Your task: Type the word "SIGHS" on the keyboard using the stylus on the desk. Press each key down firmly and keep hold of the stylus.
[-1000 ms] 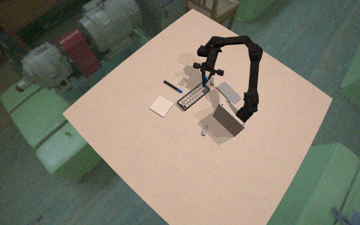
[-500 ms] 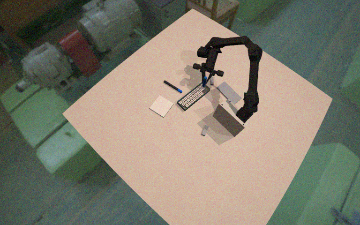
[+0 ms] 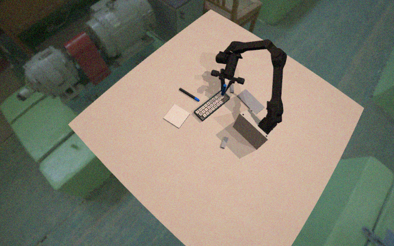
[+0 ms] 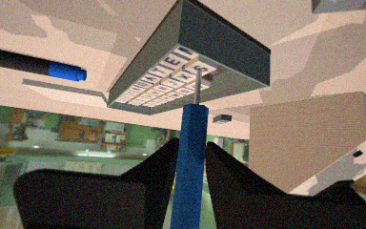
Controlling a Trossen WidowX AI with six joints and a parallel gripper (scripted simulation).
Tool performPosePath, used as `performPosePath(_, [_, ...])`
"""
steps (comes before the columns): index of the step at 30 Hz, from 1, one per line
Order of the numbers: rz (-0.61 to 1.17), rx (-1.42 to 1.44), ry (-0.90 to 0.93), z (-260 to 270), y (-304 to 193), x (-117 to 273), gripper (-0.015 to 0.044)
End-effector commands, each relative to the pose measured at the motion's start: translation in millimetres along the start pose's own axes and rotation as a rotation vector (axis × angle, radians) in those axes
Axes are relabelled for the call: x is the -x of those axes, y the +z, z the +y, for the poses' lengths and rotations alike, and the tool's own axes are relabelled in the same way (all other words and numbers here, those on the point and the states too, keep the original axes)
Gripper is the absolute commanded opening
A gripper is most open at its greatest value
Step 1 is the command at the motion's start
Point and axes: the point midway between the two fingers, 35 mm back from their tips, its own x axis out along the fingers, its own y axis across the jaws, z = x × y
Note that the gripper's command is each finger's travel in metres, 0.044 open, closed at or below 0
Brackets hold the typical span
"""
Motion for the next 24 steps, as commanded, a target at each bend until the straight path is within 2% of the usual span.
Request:
performPosePath(1, [-0.003, 0.005, -0.002, -0.3, 2.3, -1.2, 0.0081])
performPosePath(18, [-0.003, 0.005, -0.002, -0.3, 3.5, -1.9, 0.0081])
performPosePath(24, [-0.002, 0.006, -0.002, -0.9, -17.6, 9.7, 0.0081])
